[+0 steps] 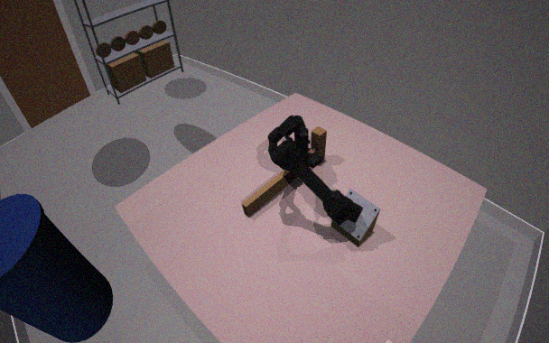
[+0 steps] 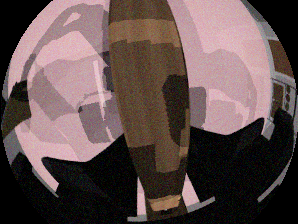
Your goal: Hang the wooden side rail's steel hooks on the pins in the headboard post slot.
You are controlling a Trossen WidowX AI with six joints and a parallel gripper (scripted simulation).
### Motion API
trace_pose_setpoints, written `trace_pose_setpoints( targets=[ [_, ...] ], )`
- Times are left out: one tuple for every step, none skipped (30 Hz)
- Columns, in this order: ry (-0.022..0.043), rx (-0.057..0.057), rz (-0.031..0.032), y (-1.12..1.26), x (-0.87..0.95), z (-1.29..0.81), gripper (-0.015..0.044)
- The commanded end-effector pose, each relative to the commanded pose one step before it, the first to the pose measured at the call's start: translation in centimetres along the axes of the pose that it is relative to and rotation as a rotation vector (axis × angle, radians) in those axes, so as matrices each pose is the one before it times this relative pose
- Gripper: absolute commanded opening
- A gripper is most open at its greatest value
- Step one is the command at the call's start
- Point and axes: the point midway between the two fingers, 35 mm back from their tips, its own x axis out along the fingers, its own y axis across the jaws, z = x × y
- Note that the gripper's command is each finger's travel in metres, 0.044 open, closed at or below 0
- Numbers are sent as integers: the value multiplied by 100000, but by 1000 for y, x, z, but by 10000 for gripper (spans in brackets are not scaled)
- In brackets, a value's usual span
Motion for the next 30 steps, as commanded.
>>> trace_pose_setpoints(
  targets=[
    [438, -30, -716, -84, -285, -273, 0],
    [0, -1, -1, -12, 11, -11, 0],
    [0, -1, -1, -12, 11, -11, 0],
    [0, -1, -1, -12, 8, -11, 0],
    [0, -1, -1, -12, 4, -11, 0],
    [0, 0, 0, -7, -2, -7, 0],
    [1, 0, 0, -7, -6, -6, 0],
    [1, 0, 0, -7, -7, -7, 0],
    [1, 0, 0, -8, -8, -7, 0],
    [1, 0, 0, -8, -8, -7, 0],
    [1, 0, 0, -8, -8, -7, 0],
    [1, 0, 0, -5, -12, -12, 0],
    [1, 0, 0, 4, -11, -11, 0],
    [1, 0, 0, 11, -11, -11, 0],
    [1, 0, 0, 11, -11, -12, 0],
    [1, 0, 0, 11, -11, -12, 0],
    [1, 0, 0, 11, -11, -12, 0],
    [1, 0, 0, 11, -11, -12, 0],
    [1, 0, 0, 11, -11, -12, 0],
    [1, 0, 0, 11, -11, -12, 0],
    [1, 0, 0, 11, -4, -12, 0],
    [0, 0, 0, 10, 5, -10, 0],
    [0, 0, 0, 10, 11, -11, 0],
    [0, 0, 0, 10, 11, -11, 0],
    [0, 0, 0, 6, 11, -11, 0],
    [0, 0, 0, 0, 11, -11, 0],
    [0, -1, 0, -6, 10, -10, 0],
    [0, -1, -1, -11, 11, -10, 0],
    [0, -1, -1, -12, 11, -11, 0],
    [0, -1, -1, -12, 11, -11, 0]
  ],
)
